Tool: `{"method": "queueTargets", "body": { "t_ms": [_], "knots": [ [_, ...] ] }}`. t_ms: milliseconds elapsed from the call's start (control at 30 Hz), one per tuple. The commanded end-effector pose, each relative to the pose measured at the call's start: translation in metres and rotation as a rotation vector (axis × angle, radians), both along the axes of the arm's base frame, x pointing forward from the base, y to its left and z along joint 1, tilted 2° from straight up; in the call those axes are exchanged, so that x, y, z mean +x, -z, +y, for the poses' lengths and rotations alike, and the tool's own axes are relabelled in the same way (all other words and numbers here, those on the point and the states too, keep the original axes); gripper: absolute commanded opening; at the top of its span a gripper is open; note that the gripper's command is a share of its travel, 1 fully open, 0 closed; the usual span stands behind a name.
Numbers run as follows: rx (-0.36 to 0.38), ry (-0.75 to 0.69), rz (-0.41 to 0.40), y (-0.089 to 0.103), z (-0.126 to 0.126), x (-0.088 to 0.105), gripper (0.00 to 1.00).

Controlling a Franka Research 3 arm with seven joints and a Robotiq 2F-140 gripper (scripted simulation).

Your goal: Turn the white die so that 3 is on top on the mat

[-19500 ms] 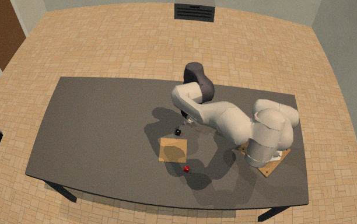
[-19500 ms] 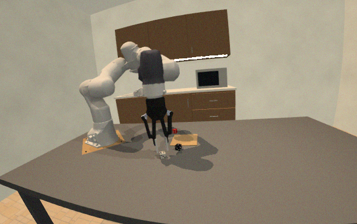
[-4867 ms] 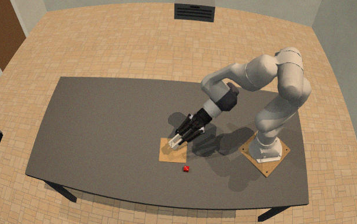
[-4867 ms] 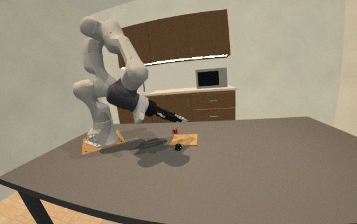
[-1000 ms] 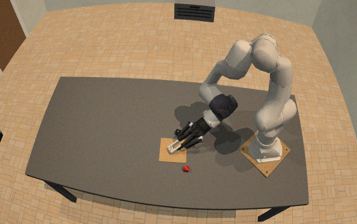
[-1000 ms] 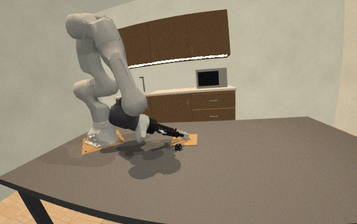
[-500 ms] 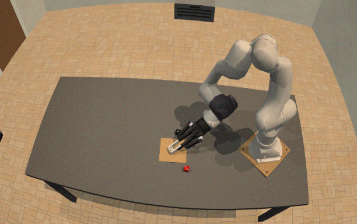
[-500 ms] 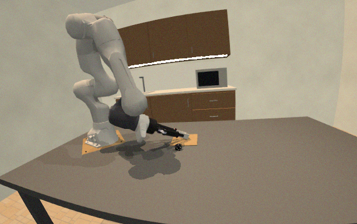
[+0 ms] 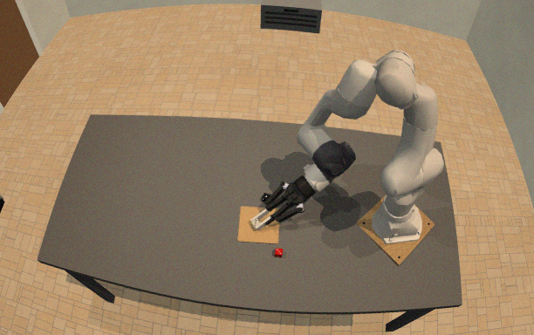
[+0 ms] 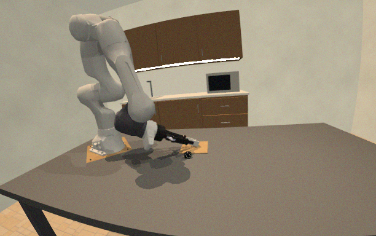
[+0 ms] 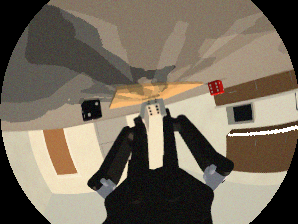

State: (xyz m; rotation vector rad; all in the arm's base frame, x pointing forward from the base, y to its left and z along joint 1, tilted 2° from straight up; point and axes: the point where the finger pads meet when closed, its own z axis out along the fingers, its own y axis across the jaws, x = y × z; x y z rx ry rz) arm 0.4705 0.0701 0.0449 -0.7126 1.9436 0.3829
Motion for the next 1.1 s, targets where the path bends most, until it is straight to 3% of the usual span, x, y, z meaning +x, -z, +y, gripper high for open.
{"method": "queueTargets", "body": {
  "t_ms": [0,567,1067],
  "knots": [
    [-0.005,0.001,0.0,0.0008,-0.0013,0.0004,0.13],
    [-0.005,0.001,0.0,0.0008,-0.0013,0.0004,0.25],
    [-0.005,0.001,0.0,0.0008,-0.0013,0.0004,0.25]
  ]
}}
